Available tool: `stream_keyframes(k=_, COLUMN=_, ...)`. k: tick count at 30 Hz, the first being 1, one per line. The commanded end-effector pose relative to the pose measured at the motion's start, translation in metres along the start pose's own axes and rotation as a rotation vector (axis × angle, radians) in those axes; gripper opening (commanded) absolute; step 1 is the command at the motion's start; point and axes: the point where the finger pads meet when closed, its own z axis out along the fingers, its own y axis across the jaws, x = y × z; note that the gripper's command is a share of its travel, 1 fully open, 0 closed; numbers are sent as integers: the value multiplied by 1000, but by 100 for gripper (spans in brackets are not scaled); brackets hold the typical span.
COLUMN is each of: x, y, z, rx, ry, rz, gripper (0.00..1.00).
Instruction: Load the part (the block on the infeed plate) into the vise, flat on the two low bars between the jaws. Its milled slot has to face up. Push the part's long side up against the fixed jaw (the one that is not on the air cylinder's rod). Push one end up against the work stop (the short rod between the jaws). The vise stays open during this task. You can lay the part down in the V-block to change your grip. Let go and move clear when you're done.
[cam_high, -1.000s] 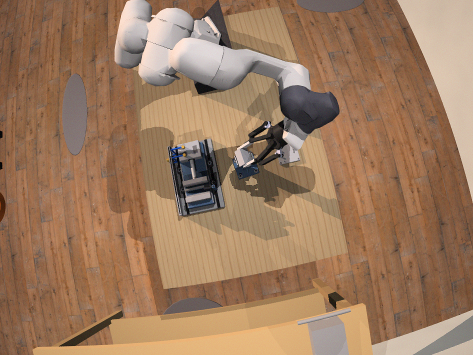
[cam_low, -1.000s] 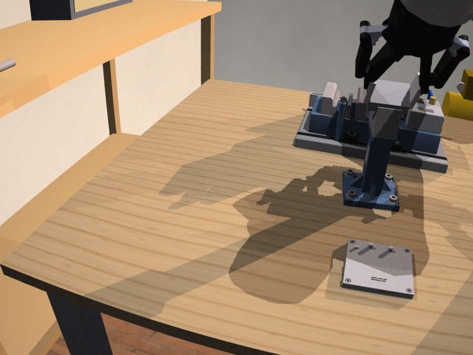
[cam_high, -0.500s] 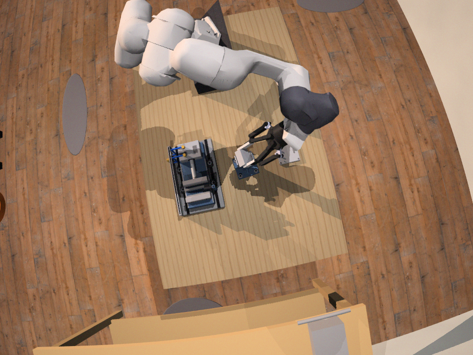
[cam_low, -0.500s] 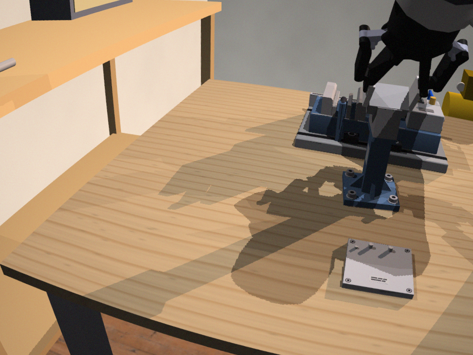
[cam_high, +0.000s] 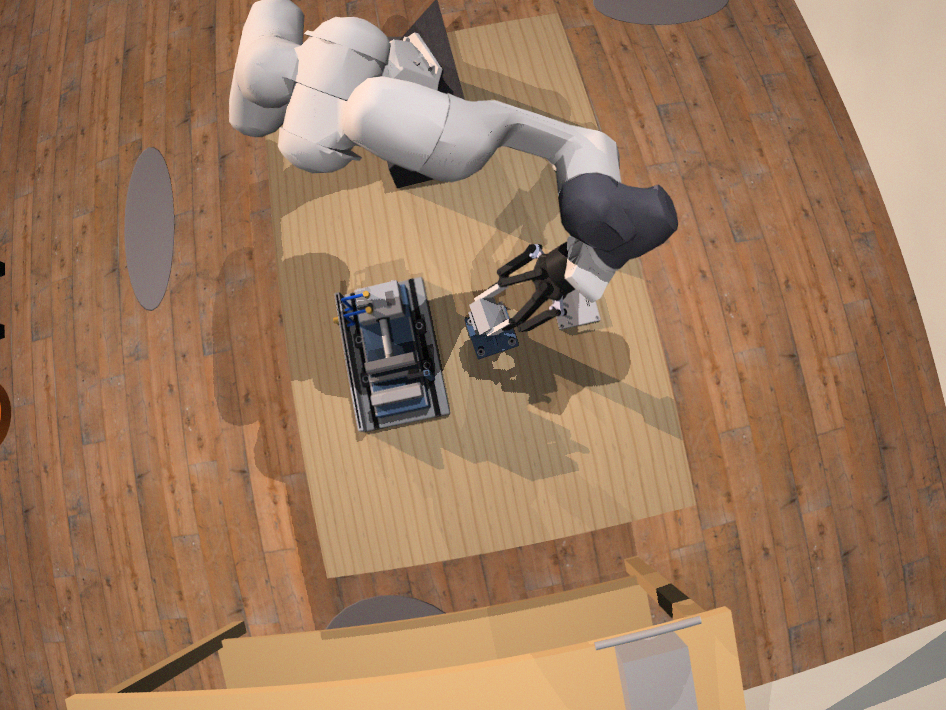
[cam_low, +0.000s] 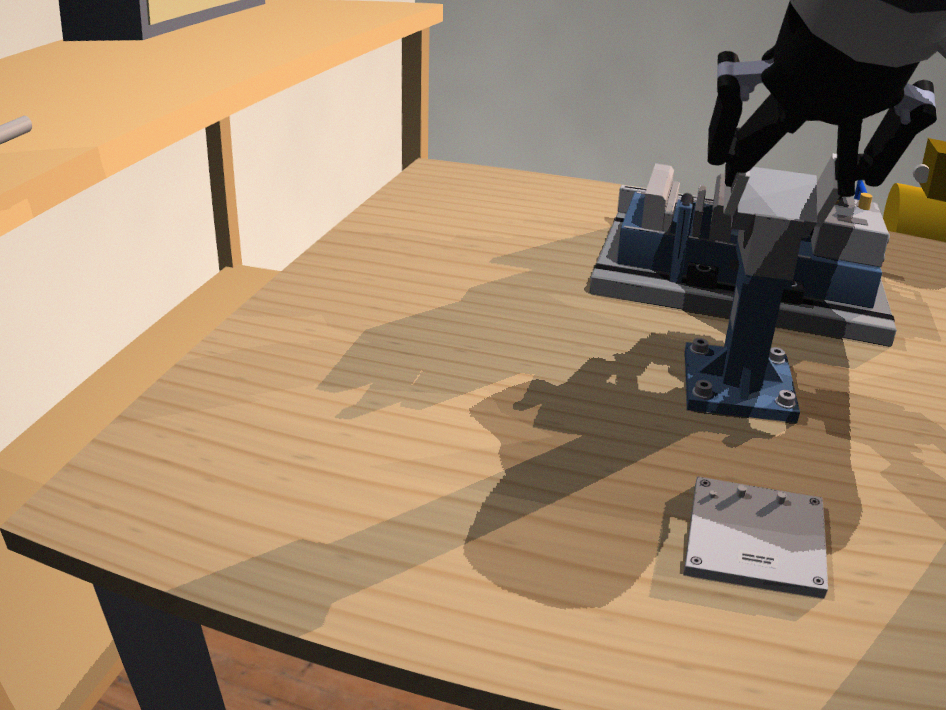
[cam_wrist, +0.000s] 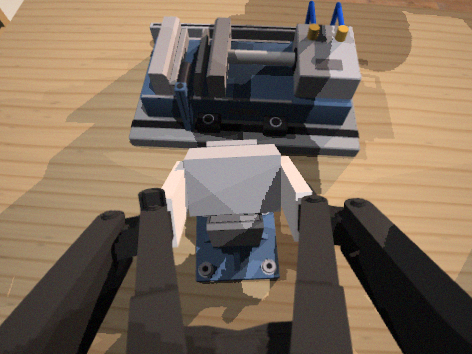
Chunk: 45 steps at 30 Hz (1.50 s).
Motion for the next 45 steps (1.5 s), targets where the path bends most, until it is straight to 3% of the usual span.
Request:
stream_keyframes(k=1, x=0, y=0, z=1, rx=0, ry=2, rz=5, gripper=0)
stream_keyframes(k=35, x=0, y=0, z=1, rx=0, ry=2, rz=5, gripper=0)
stream_keyframes(k=36, x=0, y=0, z=1, rx=0, ry=2, rz=5, gripper=51)
stream_keyframes(k=45, x=0, y=0, z=1, rx=0, ry=2, rz=5, gripper=51)
